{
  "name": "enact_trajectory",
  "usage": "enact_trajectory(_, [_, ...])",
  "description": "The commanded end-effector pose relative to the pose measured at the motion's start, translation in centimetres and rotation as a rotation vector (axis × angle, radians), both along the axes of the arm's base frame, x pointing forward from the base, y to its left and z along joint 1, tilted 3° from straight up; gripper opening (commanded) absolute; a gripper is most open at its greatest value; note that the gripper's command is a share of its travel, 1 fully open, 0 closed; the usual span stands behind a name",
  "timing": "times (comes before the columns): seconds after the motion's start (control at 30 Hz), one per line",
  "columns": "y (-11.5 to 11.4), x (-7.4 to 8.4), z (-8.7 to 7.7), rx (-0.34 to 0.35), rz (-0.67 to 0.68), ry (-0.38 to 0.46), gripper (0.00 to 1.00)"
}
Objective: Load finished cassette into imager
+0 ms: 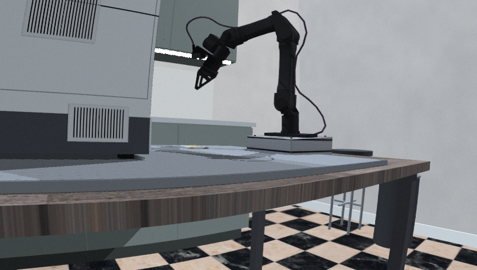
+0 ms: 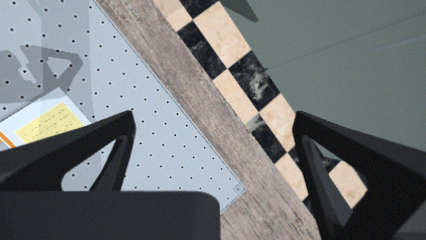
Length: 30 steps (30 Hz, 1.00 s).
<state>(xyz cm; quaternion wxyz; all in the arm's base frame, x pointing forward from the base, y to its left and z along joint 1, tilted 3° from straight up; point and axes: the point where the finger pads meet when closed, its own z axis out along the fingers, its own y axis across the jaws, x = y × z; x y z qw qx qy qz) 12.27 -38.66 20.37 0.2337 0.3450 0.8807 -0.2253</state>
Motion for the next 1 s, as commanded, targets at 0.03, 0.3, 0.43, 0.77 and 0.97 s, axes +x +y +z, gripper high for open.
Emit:
enact_trajectory(0.03, [-0.3,-0.1,0.9,-0.026,-0.004,-0.008,1.00])
enact_trajectory(0.3, [-0.3,-0.1,0.9,-0.026,-0.004,-0.008,1.00])
enact_trajectory(0.43, [-0.3,-0.1,0.9,-0.026,-0.004,-0.008,1.00])
enact_trajectory(0.77, [2.3,2.7,0.3,0.023,0.045,-0.009,0.35])
enact_trajectory(0.97, [4.1,5.0,-0.5,0.074,0.094,-0.006,0.35])
